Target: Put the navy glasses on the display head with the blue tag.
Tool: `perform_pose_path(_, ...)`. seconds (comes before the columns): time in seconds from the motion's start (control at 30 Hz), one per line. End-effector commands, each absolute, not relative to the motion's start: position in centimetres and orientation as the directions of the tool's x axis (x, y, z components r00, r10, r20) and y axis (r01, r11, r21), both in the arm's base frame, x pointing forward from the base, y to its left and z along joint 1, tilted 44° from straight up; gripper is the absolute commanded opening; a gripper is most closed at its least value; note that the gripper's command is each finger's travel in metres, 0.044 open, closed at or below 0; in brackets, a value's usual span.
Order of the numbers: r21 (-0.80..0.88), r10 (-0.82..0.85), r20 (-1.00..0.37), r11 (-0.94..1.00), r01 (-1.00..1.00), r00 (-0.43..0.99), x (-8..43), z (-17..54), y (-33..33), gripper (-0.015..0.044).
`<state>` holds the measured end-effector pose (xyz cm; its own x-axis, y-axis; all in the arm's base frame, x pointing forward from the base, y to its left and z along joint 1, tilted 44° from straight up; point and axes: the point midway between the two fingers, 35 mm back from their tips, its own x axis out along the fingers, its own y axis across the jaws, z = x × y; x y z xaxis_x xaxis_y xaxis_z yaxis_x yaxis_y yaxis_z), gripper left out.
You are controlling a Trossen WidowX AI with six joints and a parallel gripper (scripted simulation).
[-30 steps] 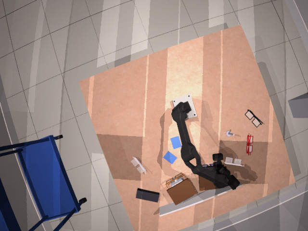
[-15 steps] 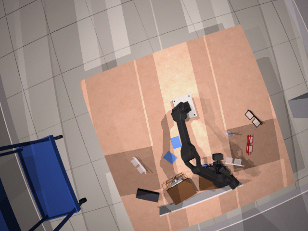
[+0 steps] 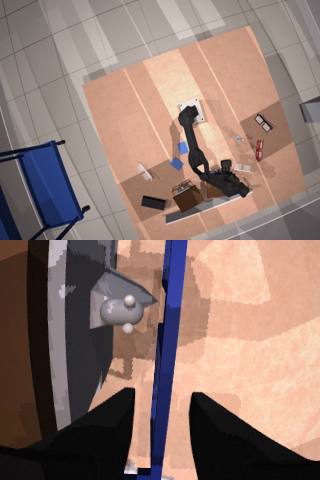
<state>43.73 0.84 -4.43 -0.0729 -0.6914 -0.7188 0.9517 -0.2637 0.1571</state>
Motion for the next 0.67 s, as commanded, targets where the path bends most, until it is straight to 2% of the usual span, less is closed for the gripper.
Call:
perform_pose_path(0.0, 0.161, -0.688, -0.723, -0.256, 0.953, -0.063, 43.9, -3.2, 2.6, 0.0107)
perform_pose_path(0.17, 0.161, -0.688, -0.723, -0.256, 0.953, -0.063, 43.6, -3.2, 2.8, 0.0107)
perform_pose_path(0.63, 0.158, -0.687, -0.724, -0.257, 0.953, -0.064, 38.7, -2.9, 5.3, 0.0107)
